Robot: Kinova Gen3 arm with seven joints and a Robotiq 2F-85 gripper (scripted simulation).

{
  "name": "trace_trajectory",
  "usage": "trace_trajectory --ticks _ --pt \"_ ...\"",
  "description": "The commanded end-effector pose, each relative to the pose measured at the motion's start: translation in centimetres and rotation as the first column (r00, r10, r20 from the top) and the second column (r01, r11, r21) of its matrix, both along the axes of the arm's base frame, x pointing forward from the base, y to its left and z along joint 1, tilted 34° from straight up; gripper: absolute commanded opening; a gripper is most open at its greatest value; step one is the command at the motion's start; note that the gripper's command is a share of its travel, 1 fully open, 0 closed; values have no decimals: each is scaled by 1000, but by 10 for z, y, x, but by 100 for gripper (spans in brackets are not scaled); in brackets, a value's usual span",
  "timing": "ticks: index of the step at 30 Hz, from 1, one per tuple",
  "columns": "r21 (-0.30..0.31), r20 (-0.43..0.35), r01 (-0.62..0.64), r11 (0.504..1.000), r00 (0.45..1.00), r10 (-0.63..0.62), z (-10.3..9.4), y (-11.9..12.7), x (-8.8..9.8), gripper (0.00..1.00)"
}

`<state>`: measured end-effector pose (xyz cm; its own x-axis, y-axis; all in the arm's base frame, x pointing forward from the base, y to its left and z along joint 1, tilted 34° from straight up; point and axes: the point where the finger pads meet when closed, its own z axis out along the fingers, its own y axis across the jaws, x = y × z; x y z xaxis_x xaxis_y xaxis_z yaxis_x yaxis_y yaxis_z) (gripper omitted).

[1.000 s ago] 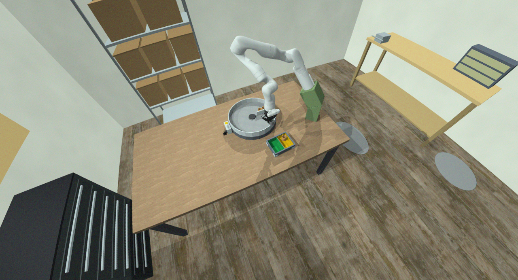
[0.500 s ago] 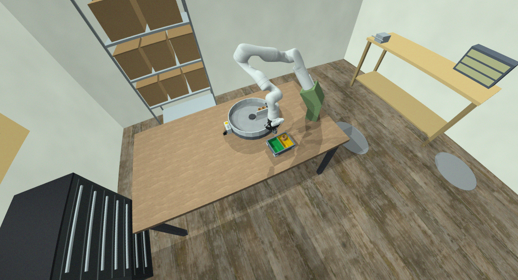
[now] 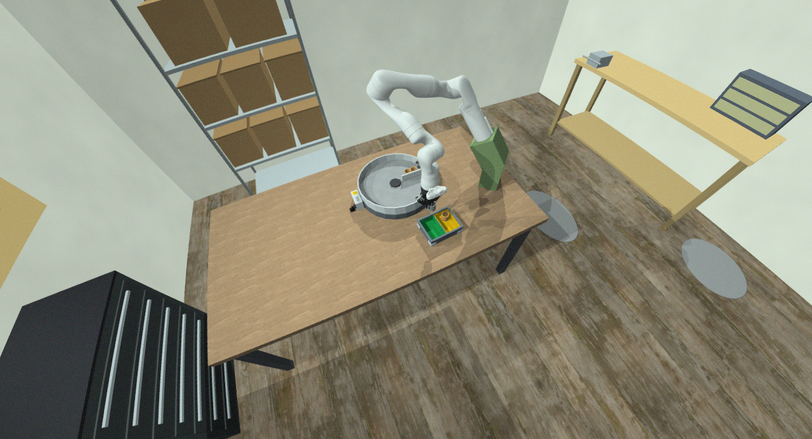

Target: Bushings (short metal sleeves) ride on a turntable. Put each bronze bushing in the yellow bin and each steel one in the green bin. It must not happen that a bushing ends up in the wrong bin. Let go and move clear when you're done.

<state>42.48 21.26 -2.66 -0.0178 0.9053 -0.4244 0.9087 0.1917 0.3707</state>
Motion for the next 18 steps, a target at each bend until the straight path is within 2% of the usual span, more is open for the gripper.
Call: trace_trajectory --ticks 1,6,11,16,18 --pt "1 1 -1 1000 1000 1 1 1 0 0" --pt "1 1 -1 1000 1000 1 -19 -8 10 0" --pt "1 1 -1 1000 1000 1 -19 -8 10 0" --pt "1 1 -1 1000 1000 1 -38 -17 20 0" --pt "1 1 -1 1000 1000 1 -38 -17 20 0"
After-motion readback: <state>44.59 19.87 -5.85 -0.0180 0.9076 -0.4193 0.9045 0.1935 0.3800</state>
